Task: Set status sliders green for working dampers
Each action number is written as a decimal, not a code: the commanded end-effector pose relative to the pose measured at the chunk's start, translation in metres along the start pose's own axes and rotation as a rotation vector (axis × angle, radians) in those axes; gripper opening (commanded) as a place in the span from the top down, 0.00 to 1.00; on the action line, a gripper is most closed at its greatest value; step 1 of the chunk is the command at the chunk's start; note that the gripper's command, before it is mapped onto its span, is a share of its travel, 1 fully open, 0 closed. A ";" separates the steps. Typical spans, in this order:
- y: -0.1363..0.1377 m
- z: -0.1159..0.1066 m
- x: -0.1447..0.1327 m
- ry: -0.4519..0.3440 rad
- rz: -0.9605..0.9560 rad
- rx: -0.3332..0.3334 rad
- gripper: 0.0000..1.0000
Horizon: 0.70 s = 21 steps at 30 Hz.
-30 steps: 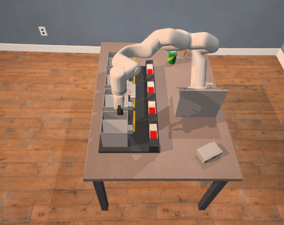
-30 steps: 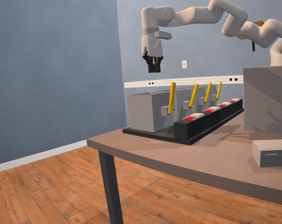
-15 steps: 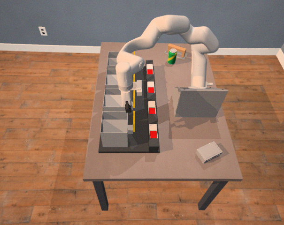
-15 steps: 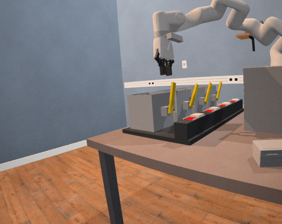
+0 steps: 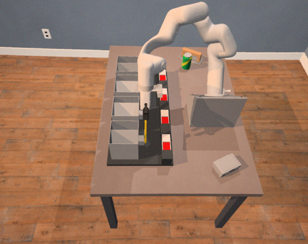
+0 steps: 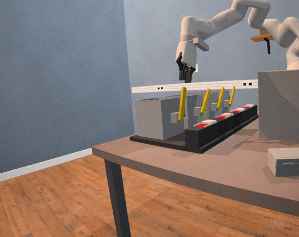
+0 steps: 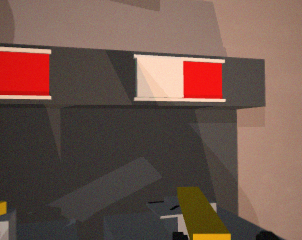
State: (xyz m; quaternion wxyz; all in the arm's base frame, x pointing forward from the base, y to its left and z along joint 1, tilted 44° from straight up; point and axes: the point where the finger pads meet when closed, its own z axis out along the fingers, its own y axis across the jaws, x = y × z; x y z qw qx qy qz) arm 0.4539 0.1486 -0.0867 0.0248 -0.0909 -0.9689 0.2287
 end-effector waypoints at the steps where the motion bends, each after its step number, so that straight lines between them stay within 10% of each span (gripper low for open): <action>1: 0.001 -0.002 -0.001 -0.007 0.000 -0.007 0.61; 21: 0.001 0.002 -0.001 -0.007 0.000 -0.007 0.61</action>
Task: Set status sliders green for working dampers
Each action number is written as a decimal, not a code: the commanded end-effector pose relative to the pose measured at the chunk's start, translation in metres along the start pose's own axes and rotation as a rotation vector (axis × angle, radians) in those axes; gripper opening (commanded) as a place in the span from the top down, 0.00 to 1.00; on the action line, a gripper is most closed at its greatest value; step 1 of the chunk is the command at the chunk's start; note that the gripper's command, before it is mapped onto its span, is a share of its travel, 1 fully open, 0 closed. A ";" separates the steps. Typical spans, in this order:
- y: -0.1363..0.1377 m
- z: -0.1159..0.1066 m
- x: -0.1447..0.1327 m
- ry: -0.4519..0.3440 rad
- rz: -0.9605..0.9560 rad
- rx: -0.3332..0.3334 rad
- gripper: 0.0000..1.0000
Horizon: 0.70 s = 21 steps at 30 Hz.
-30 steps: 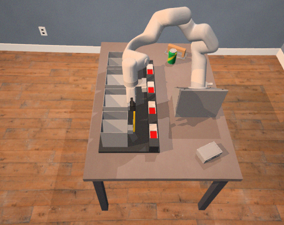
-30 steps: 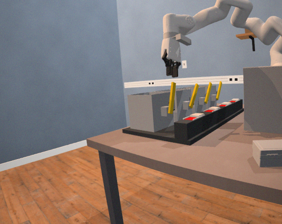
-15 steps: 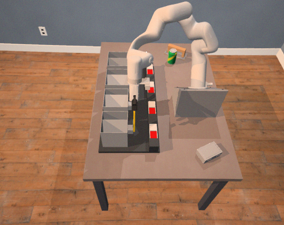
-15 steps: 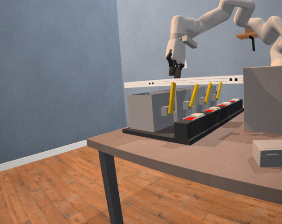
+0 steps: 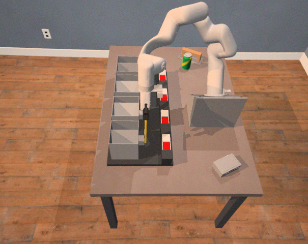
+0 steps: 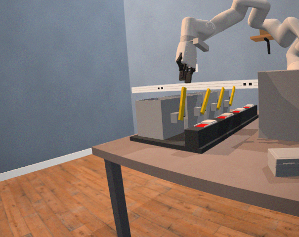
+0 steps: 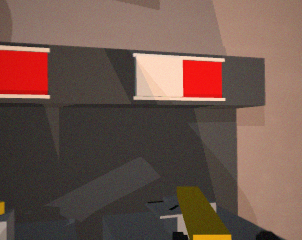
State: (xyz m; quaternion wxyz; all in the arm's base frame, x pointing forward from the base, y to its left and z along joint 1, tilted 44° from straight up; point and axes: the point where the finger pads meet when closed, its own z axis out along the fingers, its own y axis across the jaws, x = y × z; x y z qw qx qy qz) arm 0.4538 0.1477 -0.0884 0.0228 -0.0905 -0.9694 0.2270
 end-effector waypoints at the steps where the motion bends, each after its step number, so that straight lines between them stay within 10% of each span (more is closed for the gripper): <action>1: 0.001 0.001 -0.001 -0.004 0.000 -0.003 0.61; 21: 0.001 0.031 -0.002 -0.004 0.000 -0.003 0.61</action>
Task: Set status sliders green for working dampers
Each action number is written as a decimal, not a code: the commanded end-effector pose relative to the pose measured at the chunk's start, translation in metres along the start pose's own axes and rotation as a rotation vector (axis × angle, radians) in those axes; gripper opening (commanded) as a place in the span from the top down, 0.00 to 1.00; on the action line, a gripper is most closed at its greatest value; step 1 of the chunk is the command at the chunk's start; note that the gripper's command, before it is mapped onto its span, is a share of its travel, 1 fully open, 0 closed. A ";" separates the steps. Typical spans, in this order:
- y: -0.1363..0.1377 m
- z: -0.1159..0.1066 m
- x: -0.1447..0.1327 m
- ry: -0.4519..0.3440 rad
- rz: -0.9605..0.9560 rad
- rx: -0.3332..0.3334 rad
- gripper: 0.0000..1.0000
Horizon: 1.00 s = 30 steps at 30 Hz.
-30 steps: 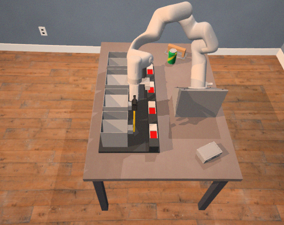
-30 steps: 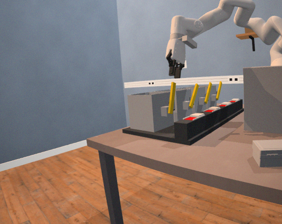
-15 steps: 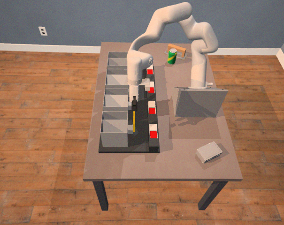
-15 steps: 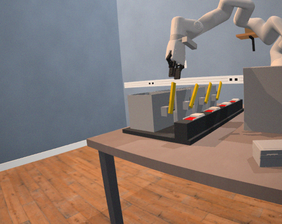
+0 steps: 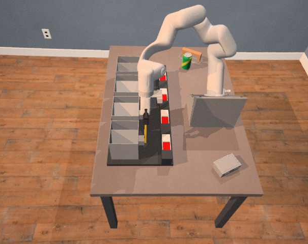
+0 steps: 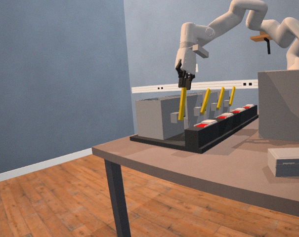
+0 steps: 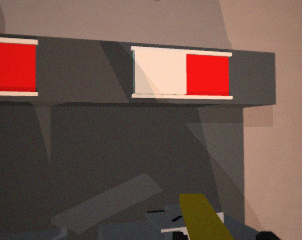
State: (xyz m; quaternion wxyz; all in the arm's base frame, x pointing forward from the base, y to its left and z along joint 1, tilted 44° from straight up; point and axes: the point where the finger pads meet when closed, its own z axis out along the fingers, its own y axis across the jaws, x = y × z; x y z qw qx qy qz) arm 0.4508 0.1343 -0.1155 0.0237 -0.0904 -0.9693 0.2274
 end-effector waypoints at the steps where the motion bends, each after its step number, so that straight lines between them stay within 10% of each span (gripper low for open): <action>1: 0.001 0.003 -0.002 -0.005 0.001 -0.004 0.61; 30: 0.002 0.042 -0.003 -0.005 0.001 -0.004 0.61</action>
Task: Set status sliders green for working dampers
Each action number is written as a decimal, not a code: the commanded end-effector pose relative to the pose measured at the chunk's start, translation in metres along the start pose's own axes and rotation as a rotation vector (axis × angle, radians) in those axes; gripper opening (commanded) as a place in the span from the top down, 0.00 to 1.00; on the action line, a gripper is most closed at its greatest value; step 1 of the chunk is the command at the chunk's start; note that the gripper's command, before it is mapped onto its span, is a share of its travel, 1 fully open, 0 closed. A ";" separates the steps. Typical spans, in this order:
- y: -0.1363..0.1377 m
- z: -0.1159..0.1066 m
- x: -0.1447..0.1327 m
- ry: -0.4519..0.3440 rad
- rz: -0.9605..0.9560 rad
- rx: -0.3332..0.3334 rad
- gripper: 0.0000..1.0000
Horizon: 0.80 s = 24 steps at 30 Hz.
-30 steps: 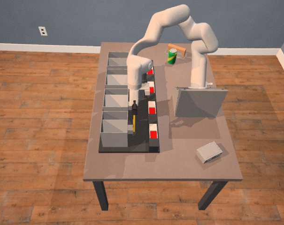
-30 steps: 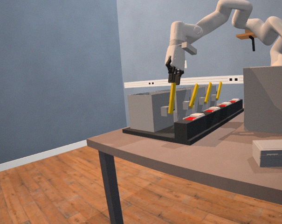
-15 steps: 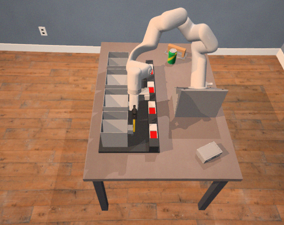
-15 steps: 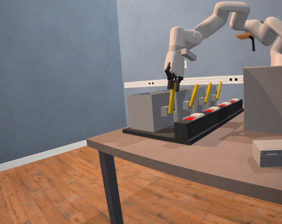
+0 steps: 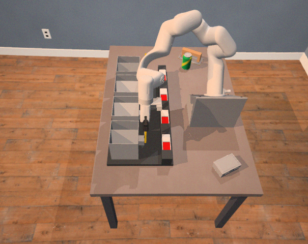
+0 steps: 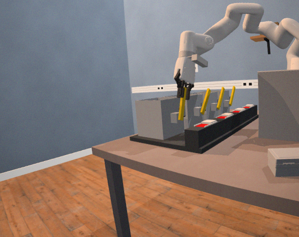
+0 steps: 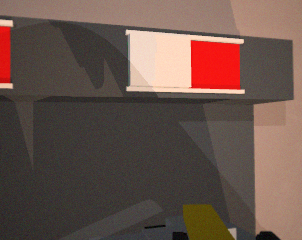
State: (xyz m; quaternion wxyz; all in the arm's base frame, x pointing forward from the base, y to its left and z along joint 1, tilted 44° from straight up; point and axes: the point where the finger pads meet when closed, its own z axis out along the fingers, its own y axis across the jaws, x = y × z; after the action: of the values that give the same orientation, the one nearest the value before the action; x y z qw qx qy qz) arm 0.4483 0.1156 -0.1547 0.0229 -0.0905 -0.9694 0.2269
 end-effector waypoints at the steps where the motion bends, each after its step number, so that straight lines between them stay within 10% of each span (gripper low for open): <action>1: 0.001 -0.001 -0.001 -0.004 0.000 -0.003 0.61; 15: 0.001 -0.001 -0.001 -0.004 0.000 -0.003 0.61; 16: 0.001 -0.001 -0.001 -0.004 0.000 -0.003 0.81; 24: 0.001 -0.001 -0.001 -0.004 0.000 -0.003 0.81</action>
State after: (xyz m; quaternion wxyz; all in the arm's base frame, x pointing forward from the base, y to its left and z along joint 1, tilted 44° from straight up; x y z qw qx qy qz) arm 0.4483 0.1153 -0.1555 0.0228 -0.0904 -0.9695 0.2268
